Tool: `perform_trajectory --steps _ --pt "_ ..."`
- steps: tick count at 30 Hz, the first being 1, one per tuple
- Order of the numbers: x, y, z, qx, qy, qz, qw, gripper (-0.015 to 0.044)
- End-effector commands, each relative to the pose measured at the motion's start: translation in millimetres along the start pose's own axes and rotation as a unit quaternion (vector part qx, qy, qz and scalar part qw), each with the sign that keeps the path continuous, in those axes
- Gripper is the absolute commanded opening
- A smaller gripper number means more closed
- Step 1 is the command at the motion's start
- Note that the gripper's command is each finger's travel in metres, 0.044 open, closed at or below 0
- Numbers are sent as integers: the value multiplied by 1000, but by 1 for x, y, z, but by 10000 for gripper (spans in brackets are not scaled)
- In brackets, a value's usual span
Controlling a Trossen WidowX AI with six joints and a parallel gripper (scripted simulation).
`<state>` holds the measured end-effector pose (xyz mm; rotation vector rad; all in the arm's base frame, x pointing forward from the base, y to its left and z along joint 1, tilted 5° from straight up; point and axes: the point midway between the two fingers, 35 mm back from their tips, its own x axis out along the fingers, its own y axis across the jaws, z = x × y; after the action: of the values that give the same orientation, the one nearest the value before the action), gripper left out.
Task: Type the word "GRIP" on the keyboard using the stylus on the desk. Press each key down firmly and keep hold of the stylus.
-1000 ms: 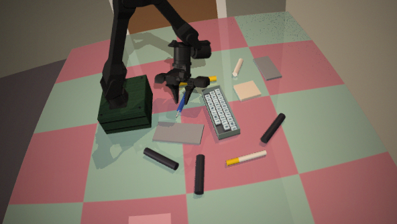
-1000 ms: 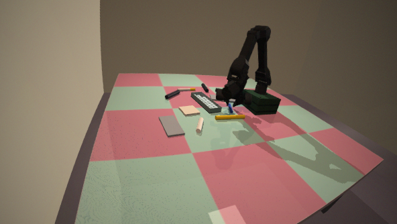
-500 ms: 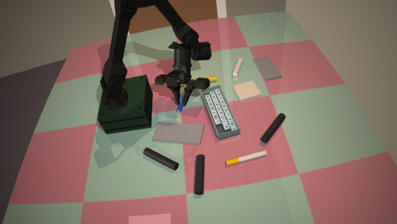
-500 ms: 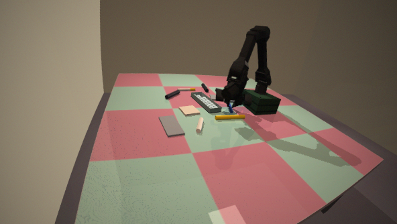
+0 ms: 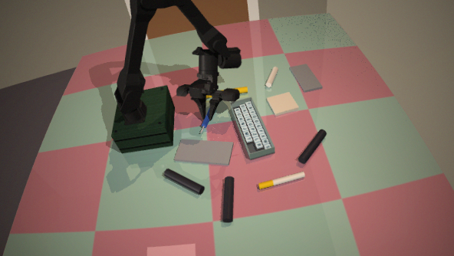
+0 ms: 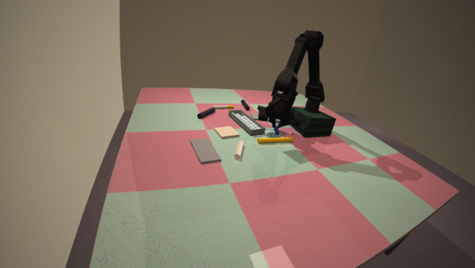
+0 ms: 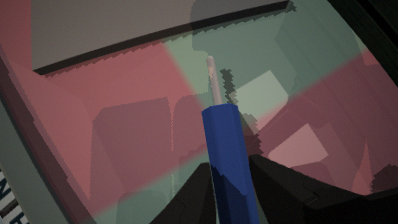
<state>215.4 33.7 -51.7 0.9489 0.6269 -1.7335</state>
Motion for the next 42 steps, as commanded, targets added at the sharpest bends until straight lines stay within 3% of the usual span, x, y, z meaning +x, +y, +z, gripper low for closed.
perform_trajectory --steps 1,7,16,29,42 --pt "-14 2 6 2 2 1 1000 0" --pt "-40 1 22 2 2 1 1000 0" --pt "-37 1 22 -12 -3 3 1000 0" --pt "-42 21 24 -226 -32 29 973 0" --pt "-47 40 27 -430 -72 39 899 0"
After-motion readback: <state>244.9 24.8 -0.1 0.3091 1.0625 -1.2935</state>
